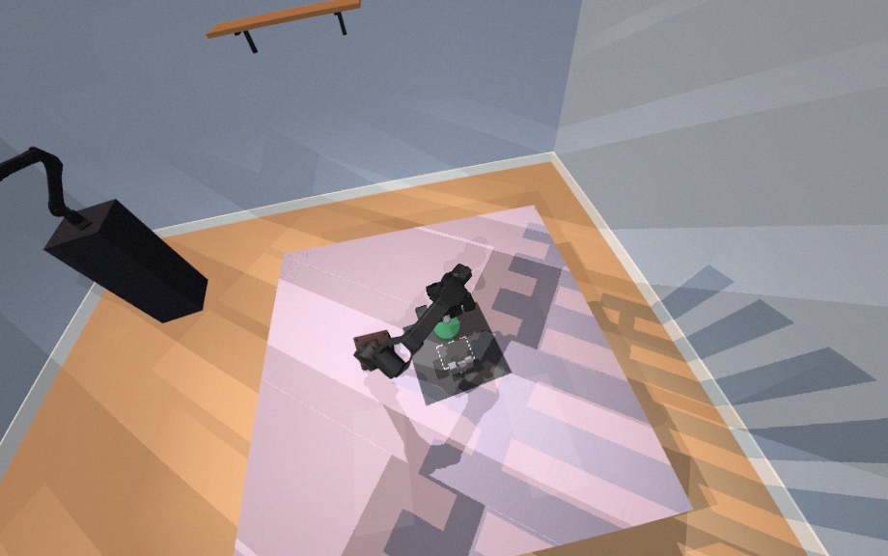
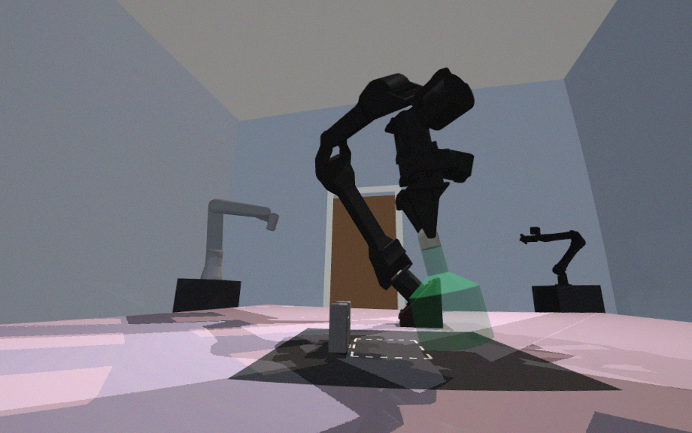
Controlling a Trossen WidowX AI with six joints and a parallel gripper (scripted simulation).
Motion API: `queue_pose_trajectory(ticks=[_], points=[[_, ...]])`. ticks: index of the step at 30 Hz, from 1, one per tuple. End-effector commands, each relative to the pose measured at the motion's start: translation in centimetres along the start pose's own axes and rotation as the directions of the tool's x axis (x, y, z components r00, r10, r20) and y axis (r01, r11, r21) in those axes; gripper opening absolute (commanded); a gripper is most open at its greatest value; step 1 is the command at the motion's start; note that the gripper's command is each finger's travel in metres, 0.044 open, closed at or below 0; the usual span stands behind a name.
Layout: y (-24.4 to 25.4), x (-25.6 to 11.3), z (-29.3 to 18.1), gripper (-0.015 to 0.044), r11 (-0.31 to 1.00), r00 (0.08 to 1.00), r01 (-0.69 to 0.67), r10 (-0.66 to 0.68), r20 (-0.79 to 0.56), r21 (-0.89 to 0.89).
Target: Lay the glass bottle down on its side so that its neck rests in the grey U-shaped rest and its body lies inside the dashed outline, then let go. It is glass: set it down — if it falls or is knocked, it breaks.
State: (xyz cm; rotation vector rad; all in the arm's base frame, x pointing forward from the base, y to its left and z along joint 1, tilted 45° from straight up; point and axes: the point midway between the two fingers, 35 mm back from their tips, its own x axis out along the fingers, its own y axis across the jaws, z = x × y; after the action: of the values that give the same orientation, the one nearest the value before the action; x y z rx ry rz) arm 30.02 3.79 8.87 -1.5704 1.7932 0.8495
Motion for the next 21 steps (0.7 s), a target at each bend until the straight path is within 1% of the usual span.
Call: queue_pose_trajectory(ticks=[1,21], points=[[0.1,-0.2,-1.0,0.0122,1.0,1.0,0.001,-0.001,-0.008,0.0],[0.0,-0.3,-2.3,0.0122,1.0,0.999,-0.004,0.004,0.032,-0.001]])
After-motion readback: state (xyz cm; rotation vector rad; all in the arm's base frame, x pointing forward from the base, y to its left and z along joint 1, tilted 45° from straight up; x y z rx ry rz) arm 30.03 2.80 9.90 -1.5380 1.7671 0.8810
